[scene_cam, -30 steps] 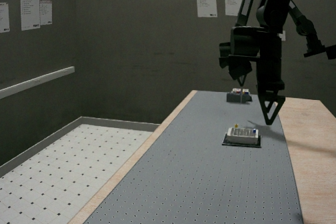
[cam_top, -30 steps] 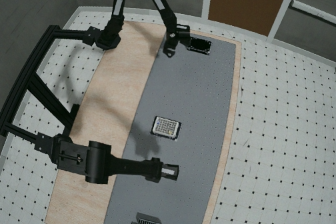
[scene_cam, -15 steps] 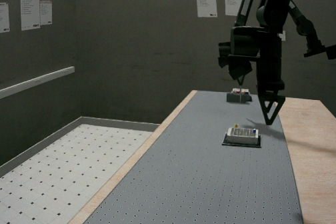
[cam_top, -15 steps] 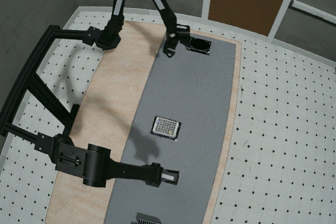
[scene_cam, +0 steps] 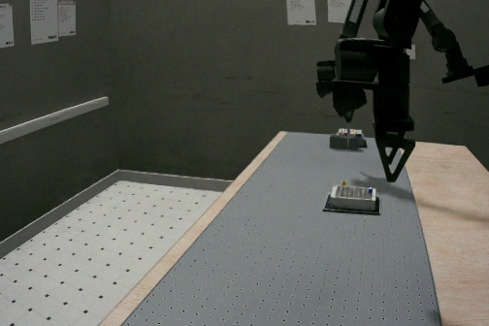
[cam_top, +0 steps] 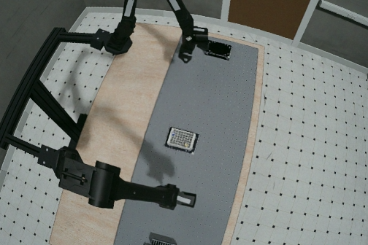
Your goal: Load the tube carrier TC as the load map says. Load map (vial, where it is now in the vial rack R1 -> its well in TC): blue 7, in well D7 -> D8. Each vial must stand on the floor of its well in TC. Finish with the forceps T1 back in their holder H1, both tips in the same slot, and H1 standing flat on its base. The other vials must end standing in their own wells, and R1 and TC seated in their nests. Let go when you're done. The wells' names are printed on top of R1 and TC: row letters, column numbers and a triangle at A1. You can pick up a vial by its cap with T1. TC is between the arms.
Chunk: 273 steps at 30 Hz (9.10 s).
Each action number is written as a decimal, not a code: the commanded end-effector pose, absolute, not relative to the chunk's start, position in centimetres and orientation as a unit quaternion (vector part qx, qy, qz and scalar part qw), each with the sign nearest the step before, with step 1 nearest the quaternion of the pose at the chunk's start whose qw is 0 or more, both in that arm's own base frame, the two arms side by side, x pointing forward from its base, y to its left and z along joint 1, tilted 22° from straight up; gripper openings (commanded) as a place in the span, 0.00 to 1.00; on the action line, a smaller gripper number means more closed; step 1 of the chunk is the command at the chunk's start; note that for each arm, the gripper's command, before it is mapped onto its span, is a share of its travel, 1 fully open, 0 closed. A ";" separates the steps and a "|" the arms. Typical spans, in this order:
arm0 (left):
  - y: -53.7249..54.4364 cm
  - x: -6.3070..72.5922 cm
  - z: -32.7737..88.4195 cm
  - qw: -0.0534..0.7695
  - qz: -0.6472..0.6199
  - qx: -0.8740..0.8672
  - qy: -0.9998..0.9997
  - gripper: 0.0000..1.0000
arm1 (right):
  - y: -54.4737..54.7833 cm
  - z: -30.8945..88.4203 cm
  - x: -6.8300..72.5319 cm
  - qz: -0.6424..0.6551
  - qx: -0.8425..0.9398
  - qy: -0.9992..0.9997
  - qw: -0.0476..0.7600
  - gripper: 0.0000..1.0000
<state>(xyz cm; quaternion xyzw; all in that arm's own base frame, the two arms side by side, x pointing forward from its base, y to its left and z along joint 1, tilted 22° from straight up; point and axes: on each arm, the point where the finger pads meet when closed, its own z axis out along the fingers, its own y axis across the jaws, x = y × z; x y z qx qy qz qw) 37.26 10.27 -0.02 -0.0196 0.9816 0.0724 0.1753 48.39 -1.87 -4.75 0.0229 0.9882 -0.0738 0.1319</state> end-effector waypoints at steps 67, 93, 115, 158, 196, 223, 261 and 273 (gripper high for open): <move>10.3 37.9 0.5 0.183 0.075 -0.015 0.980 1.00 | -12.3 -2.3 50.9 -0.074 0.021 0.989 0.128 0.07; 10.3 37.9 0.5 0.183 0.075 -0.015 0.980 1.00 | -16.3 -1.2 51.8 -0.074 0.022 0.989 0.126 0.07; 10.3 37.9 0.5 0.183 0.075 -0.015 0.980 1.00 | -19.4 -0.4 52.4 -0.072 0.022 0.990 0.123 0.07; 10.3 37.9 0.5 0.183 0.075 -0.015 0.980 1.00 | -25.6 1.2 53.5 -0.071 0.021 0.990 0.122 0.07; 10.3 37.9 0.5 0.183 0.075 -0.015 0.980 1.00 | -25.6 0.7 54.1 -0.068 0.021 0.990 0.120 0.07; 10.3 37.9 0.5 0.183 0.075 -0.015 0.980 1.00 | -25.2 0.6 54.2 -0.069 0.020 0.990 0.121 0.07; 10.3 37.9 0.5 0.183 0.075 -0.015 0.980 1.00 | -25.2 0.8 54.4 -0.071 0.020 0.989 0.125 0.07; 10.3 37.9 0.5 0.183 0.075 -0.015 0.980 1.00 | -25.1 0.7 54.3 -0.070 0.020 0.990 0.124 0.07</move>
